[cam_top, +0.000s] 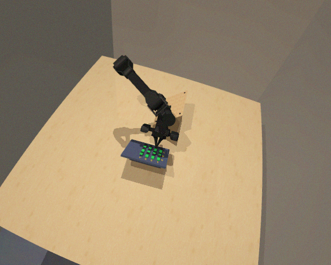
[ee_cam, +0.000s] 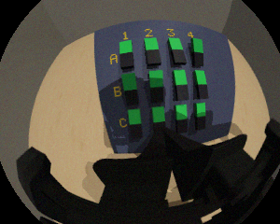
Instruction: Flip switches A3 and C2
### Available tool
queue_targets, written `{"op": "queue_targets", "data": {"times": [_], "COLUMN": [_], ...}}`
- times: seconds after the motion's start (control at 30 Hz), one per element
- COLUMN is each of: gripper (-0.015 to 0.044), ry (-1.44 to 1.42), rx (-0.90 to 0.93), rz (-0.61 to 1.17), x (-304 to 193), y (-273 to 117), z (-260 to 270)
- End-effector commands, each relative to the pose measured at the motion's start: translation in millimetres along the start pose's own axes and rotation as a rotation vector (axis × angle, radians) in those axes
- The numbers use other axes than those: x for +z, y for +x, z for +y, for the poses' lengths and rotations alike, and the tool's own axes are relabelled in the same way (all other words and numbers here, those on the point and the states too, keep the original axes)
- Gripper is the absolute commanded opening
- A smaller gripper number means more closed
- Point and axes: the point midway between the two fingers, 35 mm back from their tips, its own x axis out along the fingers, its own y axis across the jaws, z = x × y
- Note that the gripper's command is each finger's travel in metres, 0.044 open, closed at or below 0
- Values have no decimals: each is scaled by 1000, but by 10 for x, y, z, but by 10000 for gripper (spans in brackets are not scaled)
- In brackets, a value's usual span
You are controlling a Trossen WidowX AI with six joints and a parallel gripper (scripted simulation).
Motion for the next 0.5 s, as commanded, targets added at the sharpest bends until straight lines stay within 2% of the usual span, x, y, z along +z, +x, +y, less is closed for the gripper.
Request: {"op": "queue_targets", "data": {"times": [0.0, 0.47], "gripper": [0, 0], "ry": [-3, -3], "rx": [3, 3], "rz": [1, 1], "x": [-4, -4], "y": [8, 27], "z": [6, 5]}}
